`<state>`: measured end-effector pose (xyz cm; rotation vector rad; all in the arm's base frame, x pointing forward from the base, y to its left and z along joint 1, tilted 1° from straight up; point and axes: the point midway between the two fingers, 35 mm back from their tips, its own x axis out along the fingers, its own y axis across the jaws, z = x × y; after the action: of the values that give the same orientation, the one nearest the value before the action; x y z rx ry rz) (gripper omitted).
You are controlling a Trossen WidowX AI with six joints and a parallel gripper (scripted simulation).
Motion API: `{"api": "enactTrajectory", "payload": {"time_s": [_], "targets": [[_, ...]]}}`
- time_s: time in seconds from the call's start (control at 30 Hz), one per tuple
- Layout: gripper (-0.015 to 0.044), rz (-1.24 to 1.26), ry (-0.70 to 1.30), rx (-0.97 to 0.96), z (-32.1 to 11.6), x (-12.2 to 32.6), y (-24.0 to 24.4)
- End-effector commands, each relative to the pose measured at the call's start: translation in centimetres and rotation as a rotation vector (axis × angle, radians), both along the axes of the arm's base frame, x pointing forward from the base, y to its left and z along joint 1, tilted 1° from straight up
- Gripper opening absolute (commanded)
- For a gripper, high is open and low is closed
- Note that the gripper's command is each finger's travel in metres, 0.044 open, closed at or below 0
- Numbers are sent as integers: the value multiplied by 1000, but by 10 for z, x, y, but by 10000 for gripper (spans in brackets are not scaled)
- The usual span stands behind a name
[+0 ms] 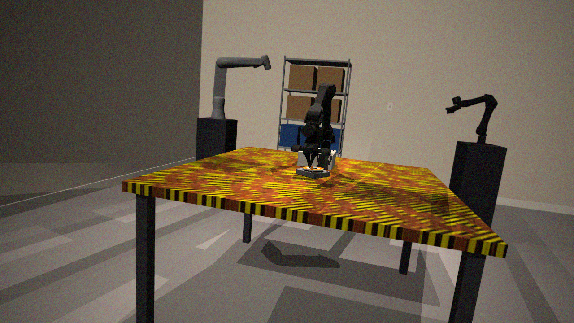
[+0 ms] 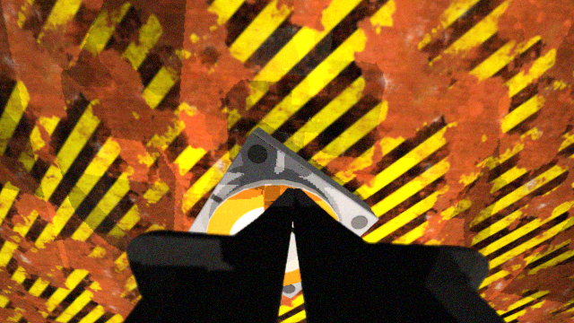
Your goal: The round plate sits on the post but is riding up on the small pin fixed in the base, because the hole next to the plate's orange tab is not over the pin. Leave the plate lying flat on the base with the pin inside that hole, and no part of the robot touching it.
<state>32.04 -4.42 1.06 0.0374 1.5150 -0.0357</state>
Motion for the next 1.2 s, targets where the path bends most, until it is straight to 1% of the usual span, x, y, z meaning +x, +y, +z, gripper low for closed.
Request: {"api": "enactTrajectory", "payload": {"time_s": [0.0,1.17], "targets": [[0,-1,-1,4,0,2,7],[0,-1,0,7,-1,-10,44]]}}
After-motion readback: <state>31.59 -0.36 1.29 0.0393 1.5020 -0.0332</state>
